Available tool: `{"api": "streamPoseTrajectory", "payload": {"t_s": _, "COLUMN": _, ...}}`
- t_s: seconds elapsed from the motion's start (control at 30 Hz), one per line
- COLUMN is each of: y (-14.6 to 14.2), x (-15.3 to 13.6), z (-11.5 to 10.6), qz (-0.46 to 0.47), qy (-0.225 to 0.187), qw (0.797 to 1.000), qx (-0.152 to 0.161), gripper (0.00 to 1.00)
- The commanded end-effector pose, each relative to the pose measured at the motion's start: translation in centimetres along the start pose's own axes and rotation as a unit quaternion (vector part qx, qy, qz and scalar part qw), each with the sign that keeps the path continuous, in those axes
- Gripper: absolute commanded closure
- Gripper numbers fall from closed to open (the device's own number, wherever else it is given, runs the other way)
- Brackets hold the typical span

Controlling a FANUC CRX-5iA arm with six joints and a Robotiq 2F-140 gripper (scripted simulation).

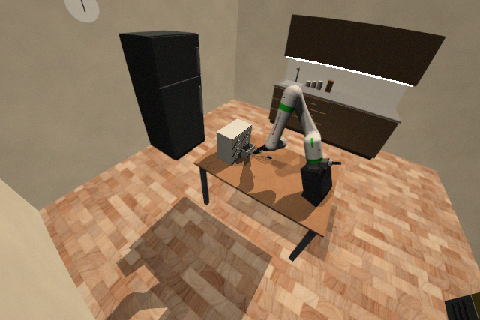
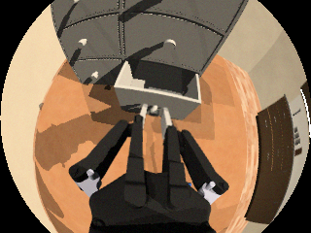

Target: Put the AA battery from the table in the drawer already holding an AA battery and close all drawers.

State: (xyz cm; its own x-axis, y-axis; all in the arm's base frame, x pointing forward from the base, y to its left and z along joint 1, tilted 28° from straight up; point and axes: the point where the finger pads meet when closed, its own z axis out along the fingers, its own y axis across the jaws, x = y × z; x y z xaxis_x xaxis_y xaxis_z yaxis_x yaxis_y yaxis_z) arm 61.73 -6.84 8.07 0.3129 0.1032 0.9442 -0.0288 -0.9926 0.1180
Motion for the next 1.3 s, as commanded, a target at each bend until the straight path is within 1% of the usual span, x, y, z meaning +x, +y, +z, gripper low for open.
{"api": "streamPoseTrajectory", "payload": {"t_s": 0.0, "y": 0.0, "x": 0.0, "z": 0.0, "qz": 0.000, "qy": 0.000, "qw": 1.000, "qx": 0.000, "gripper": 0.80}}
{"api": "streamPoseTrajectory", "payload": {"t_s": 0.13, "y": 0.0, "x": -0.7, "z": -0.7, "qz": 0.000, "qy": 0.000, "qw": 1.000, "qx": 0.000, "gripper": 0.80}}
{"api": "streamPoseTrajectory", "payload": {"t_s": 0.37, "y": 0.0, "x": -3.0, "z": -3.0, "qz": 0.000, "qy": 0.000, "qw": 1.000, "qx": 0.000, "gripper": 0.80}}
{"api": "streamPoseTrajectory", "payload": {"t_s": 0.57, "y": 0.0, "x": -3.5, "z": -3.5, "qz": 0.000, "qy": 0.000, "qw": 1.000, "qx": 0.000, "gripper": 0.80}}
{"api": "streamPoseTrajectory", "payload": {"t_s": 0.77, "y": 0.0, "x": -3.4, "z": -4.1, "qz": 0.000, "qy": 0.000, "qw": 1.000, "qx": 0.000, "gripper": 0.80}}
{"api": "streamPoseTrajectory", "payload": {"t_s": 0.93, "y": 0.0, "x": -2.8, "z": -6.3, "qz": 0.000, "qy": 0.000, "qw": 1.000, "qx": 0.000, "gripper": 0.80}}
{"api": "streamPoseTrajectory", "payload": {"t_s": 1.0, "y": 0.0, "x": -2.8, "z": -6.3, "qz": 0.000, "qy": 0.000, "qw": 1.000, "qx": 0.000, "gripper": 0.80}}
{"api": "streamPoseTrajectory", "payload": {"t_s": 1.27, "y": 0.0, "x": -1.5, "z": -11.0, "qz": 0.000, "qy": 0.000, "qw": 1.000, "qx": 0.000, "gripper": 0.80}}
